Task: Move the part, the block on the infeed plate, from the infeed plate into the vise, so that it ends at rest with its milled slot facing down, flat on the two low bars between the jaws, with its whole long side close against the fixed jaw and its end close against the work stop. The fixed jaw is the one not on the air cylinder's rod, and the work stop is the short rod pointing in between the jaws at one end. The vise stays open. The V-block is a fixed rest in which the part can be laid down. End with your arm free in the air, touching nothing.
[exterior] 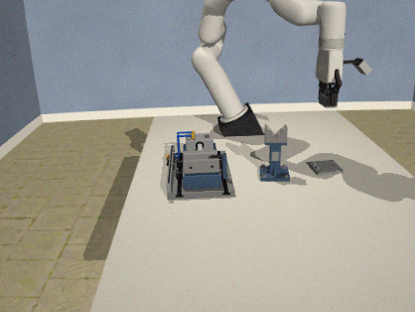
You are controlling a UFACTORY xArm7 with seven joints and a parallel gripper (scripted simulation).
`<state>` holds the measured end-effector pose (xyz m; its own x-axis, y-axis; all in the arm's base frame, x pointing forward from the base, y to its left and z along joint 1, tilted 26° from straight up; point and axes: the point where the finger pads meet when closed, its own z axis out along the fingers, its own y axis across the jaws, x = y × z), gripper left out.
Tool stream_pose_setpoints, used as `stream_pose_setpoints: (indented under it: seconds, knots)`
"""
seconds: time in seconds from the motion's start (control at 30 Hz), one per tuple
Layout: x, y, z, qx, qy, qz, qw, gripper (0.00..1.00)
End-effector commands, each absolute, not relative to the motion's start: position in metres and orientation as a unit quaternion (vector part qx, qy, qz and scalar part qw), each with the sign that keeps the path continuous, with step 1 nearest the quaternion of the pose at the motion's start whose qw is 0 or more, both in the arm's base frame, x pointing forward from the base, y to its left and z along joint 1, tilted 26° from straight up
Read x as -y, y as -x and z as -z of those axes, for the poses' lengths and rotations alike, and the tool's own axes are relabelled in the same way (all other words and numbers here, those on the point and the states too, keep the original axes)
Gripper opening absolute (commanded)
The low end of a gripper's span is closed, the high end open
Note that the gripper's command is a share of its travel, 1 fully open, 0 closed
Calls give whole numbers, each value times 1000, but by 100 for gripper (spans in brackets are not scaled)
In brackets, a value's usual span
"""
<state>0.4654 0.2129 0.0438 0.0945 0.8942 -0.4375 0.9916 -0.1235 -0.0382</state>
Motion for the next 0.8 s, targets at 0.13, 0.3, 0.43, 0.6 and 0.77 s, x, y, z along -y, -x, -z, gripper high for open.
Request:
stream_pose_setpoints:
  seconds: [0.13,0.3,0.43,0.6,0.77]
  knots:
    - [-217,-467,-51,-649,-727,179,135,0]
    - [-217,-467,-51,-649,-727,179,135,0]
    - [-217,-467,-51,-649,-727,179,135,0]
    - [-217,-467,-51,-649,-727,179,135,0]
    - [-217,-467,-51,-649,-727,179,135,0]
